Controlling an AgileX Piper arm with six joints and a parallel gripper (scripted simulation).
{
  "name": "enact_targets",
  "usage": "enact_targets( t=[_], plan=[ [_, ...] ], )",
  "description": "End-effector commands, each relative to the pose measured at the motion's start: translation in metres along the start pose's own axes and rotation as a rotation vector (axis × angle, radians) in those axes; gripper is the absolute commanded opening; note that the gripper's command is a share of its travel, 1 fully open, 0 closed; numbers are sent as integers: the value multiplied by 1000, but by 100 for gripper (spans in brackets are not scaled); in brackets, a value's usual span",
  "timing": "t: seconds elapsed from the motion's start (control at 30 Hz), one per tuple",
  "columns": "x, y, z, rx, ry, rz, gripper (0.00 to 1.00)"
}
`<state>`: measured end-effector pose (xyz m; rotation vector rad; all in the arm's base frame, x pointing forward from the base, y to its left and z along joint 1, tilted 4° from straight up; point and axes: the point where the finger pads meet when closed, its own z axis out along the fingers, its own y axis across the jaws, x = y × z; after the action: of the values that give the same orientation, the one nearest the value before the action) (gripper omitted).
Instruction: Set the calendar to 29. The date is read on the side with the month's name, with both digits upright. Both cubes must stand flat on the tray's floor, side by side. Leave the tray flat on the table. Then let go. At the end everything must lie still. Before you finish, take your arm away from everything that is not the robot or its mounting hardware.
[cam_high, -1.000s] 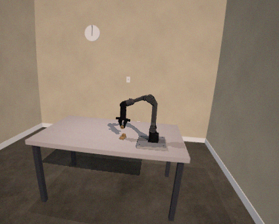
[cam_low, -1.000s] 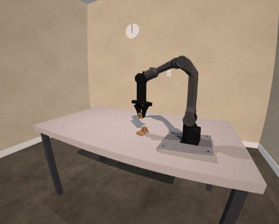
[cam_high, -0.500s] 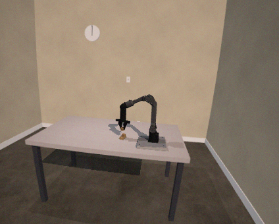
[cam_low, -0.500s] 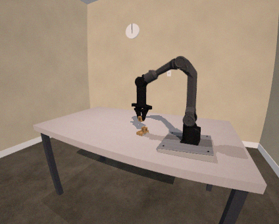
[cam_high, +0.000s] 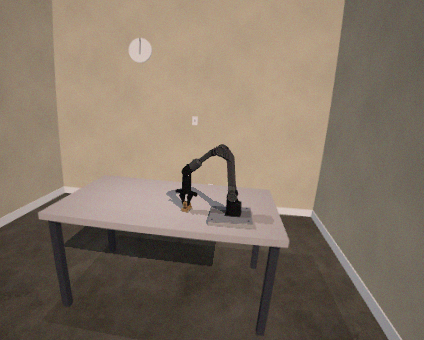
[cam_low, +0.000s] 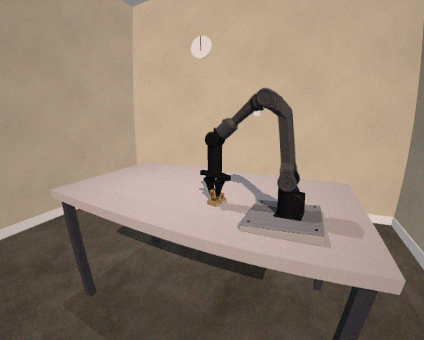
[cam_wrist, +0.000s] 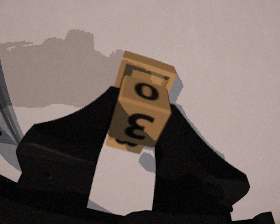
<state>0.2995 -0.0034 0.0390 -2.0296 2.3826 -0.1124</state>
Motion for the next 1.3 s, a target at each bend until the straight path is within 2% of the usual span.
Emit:
enact_targets(
  t=[0.0, 0.23, 1.27],
  plan=[
    [1, 0, 4, -2, 2, 1, 33],
    [1, 0, 13, -1, 1, 1, 33],
    [1, -1, 12, 1, 1, 1, 33]
  ],
)
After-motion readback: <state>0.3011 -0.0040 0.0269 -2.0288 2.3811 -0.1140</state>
